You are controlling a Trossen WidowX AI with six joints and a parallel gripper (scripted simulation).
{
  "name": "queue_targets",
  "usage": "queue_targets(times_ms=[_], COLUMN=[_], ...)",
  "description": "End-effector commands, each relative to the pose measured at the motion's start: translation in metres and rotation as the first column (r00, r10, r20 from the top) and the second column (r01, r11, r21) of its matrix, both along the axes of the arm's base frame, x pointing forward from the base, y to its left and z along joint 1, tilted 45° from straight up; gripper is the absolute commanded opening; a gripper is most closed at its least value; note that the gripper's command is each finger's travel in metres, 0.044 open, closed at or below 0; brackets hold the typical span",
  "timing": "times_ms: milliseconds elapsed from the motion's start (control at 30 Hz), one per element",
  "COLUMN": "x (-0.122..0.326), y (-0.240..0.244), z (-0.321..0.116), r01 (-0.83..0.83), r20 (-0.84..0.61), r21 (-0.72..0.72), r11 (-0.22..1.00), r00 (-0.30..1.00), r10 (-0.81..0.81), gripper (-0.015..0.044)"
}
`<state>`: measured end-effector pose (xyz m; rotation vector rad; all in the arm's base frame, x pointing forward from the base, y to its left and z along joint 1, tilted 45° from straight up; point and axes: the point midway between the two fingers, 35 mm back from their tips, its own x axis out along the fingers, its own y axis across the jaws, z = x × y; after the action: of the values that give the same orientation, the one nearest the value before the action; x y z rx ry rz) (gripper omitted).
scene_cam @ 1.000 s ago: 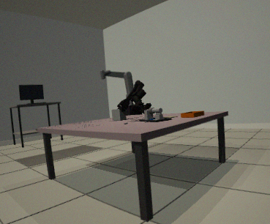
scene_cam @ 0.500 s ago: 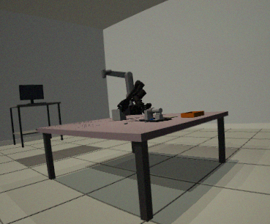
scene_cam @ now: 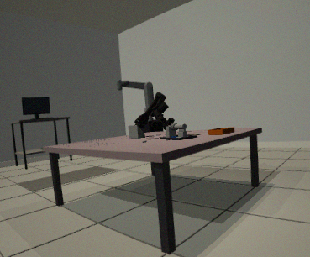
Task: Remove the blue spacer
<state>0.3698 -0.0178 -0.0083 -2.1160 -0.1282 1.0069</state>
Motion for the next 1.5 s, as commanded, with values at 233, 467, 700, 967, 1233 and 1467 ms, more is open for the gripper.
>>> queue_targets(times_ms=[233,467,700,967,1233,1467], x=[0.0040,0.0059,0.0078,0.0100,0.0062,0.0062], y=[-0.0002,-0.0005,-0.0008,-0.0011,-0.0011,-0.0011], z=[0.0005,0.0002,-0.0001,0.0001,-0.0015,-0.0015], r01=[0.001,0.001,0.001,0.001,-0.001,-0.001], r20=[0.002,0.002,0.002,0.002,-0.004,-0.004], r21=[0.005,0.005,0.005,0.005,0.005,0.005], r11=[1.000,1.000,1.000,1.000,1.000,1.000], r00=[1.000,1.000,1.000,1.000,1.000,1.000], r10=[-0.001,-0.001,-0.001,-0.001,0.002,0.002], gripper=[0.0000,0.0000,0.0000,0.0000,0.0105,0.0289])
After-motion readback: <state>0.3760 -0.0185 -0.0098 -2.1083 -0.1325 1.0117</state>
